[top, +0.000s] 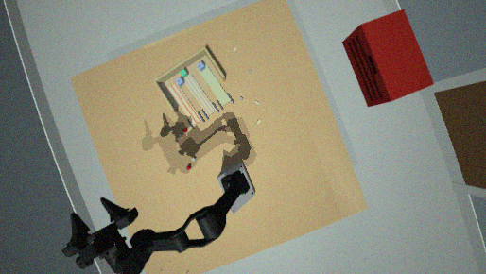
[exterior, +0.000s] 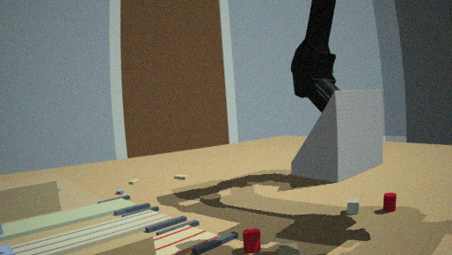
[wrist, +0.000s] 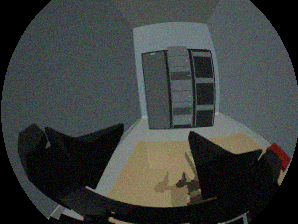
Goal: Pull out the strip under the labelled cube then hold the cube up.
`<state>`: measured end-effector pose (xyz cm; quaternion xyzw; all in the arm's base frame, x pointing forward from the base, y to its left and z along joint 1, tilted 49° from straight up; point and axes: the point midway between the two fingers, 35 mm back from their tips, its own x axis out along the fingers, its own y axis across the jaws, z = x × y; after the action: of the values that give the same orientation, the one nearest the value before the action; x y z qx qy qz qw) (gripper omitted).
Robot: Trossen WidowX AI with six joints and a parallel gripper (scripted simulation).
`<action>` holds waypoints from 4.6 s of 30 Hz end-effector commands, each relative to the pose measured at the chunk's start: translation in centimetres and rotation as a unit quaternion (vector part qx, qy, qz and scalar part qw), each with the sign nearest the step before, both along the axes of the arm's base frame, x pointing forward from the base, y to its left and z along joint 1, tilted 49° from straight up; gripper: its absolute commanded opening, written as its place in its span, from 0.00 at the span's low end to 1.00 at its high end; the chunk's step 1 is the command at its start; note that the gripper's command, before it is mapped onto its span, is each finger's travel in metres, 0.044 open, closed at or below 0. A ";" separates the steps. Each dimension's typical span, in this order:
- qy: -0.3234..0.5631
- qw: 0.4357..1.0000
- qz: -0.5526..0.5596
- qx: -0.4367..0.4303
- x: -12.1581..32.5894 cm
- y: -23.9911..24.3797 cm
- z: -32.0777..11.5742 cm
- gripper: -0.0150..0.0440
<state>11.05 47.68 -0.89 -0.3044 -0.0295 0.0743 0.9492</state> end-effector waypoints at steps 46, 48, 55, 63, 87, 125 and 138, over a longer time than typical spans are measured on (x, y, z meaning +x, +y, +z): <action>0.196 0.934 -0.276 -0.111 20.7 -40.6 8.4 0.89; 0.209 0.933 -0.281 -0.081 21.6 -40.7 8.1 0.80; 0.305 0.876 -0.348 -0.138 26.4 -43.7 7.9 0.49; 0.422 0.787 -0.413 -0.181 29.6 -49.3 8.6 0.25; 0.546 0.669 -0.463 -0.201 30.0 -56.9 10.1 0.25; 0.546 0.668 -0.464 -0.202 30.0 -61.5 6.0 0.25; 0.546 0.668 -0.464 -0.202 30.0 -61.6 5.9 0.25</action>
<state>41.08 -13.91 5.21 -0.3682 0.6522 -0.2230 0.6240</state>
